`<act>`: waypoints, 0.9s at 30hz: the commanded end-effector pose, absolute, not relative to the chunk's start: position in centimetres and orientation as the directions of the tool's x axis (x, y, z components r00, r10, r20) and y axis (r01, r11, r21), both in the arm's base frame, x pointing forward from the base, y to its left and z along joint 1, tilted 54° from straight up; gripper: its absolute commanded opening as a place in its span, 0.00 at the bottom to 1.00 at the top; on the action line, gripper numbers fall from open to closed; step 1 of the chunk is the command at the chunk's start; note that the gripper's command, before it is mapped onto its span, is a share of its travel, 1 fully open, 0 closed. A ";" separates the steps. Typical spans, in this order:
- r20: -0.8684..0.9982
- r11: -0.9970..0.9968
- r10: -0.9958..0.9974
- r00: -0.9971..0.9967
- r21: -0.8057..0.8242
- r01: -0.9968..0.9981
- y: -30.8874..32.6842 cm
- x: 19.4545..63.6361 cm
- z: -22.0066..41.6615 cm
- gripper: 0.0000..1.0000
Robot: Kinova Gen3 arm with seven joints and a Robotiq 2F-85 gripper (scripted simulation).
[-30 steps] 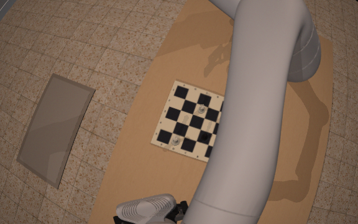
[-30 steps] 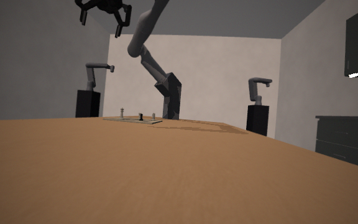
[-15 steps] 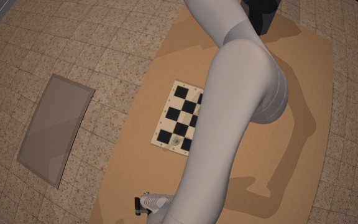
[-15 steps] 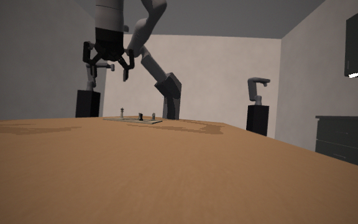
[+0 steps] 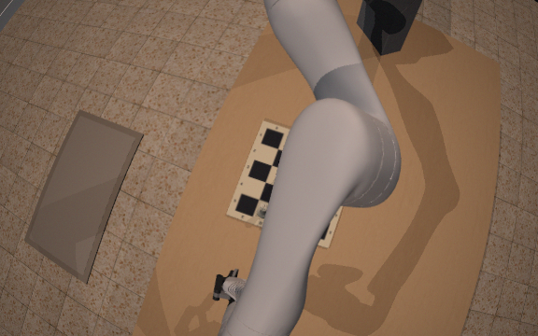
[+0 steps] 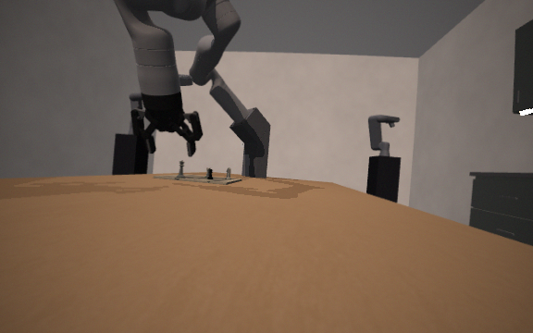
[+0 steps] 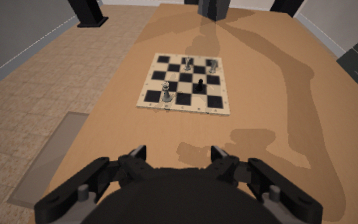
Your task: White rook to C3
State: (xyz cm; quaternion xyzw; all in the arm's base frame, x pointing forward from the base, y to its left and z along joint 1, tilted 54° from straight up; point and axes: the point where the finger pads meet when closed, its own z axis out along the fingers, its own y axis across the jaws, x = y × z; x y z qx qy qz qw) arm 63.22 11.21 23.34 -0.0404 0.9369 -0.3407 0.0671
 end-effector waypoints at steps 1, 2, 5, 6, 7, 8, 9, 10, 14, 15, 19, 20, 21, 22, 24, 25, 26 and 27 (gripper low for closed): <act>-0.099 0.773 -0.086 -0.991 -0.635 -0.004 9.8 63.6 22.5 1.00; -0.100 0.777 -0.077 -0.992 -0.630 0.004 9.7 63.6 22.2 1.00; -0.102 0.780 -0.068 -0.992 -0.626 0.010 9.5 63.7 21.9 1.00; -0.103 0.783 -0.061 -0.993 -0.622 0.017 9.4 63.7 21.7 1.00; -0.105 0.786 -0.054 -0.993 -0.618 0.022 9.3 63.8 21.5 1.00; -0.106 0.788 -0.048 -0.993 -0.615 0.028 9.2 63.8 21.3 1.00; -0.107 0.790 -0.042 -0.993 -0.612 0.032 9.1 63.8 21.1 1.00; -0.107 0.792 -0.037 -0.994 -0.609 0.036 9.0 63.9 21.0 1.00; -0.110 0.797 -0.023 -0.994 -0.602 0.048 8.7 63.9 20.6 1.00; -0.110 0.798 -0.020 -0.994 -0.600 0.050 8.7 64.0 20.5 1.00; -0.111 0.800 -0.015 -0.994 -0.598 0.055 8.6 64.0 20.3 1.00; -0.111 0.800 -0.014 -0.994 -0.597 0.055 8.6 64.0 20.3 1.00; -0.111 0.800 -0.014 -0.994 -0.597 0.055 8.6 64.0 20.3 1.00; -0.111 0.800 -0.014 -0.994 -0.597 0.055 8.6 64.0 20.3 1.00; -0.111 0.800 -0.014 -0.994 -0.597 0.056 8.6 64.0 20.3 1.00; -0.111 0.800 -0.014 -0.994 -0.597 0.056 8.6 64.0 20.3 1.00; -0.111 0.800 -0.014 -0.994 -0.597 0.056 8.6 64.0 20.3 1.00; -0.111 0.800 -0.014 -0.994 -0.597 0.056 8.6 64.0 20.3 1.00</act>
